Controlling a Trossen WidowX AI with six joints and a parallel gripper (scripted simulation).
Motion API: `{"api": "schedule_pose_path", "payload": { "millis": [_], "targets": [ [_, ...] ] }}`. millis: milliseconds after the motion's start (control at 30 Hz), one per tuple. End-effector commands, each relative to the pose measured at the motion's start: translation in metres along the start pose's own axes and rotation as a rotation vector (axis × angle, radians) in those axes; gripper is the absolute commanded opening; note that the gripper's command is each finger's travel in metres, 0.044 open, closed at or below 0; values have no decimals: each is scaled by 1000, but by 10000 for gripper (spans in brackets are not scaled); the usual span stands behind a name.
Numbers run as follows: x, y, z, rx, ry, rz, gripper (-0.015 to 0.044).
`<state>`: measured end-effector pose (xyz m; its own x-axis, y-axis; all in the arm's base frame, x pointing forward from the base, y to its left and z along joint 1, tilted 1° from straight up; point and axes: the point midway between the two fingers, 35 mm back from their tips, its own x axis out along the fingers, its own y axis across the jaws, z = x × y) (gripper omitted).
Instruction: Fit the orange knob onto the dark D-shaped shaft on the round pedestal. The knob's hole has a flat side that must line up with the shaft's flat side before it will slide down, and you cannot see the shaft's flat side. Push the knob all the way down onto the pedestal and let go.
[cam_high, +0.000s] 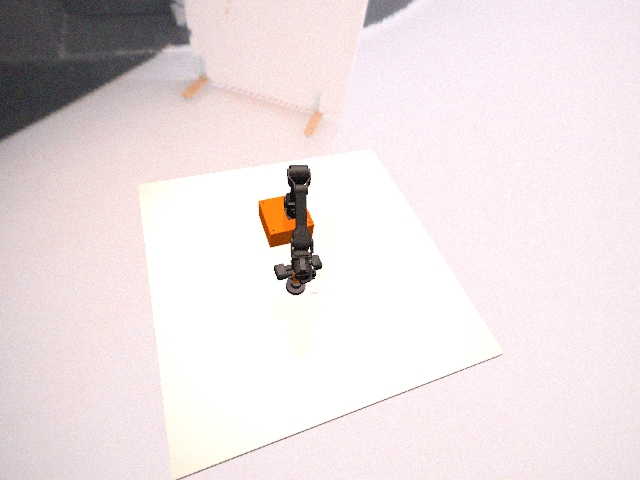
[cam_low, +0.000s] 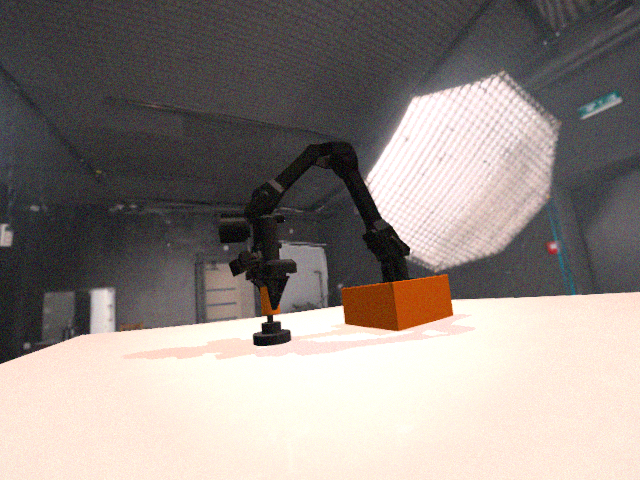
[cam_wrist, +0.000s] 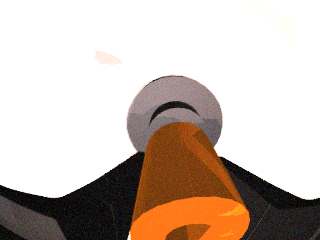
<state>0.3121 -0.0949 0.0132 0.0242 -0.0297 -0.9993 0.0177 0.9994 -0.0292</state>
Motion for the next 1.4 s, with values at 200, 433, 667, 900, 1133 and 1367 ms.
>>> {"api": "schedule_pose_path", "payload": {
  "millis": [200,433,667,900,1133,1367],
  "targets": [
    [-2,-1,4,0,-8,-1,0],
    [1,-1,4,0,-8,-1,0],
    [-2,-1,4,0,-8,-1,0],
    [-4,0,2,-125,-8,-2,0],
    [-1,0,-1,-210,-8,-2,0],
    [-1,0,1,-210,-8,-2,0]
  ]
}}
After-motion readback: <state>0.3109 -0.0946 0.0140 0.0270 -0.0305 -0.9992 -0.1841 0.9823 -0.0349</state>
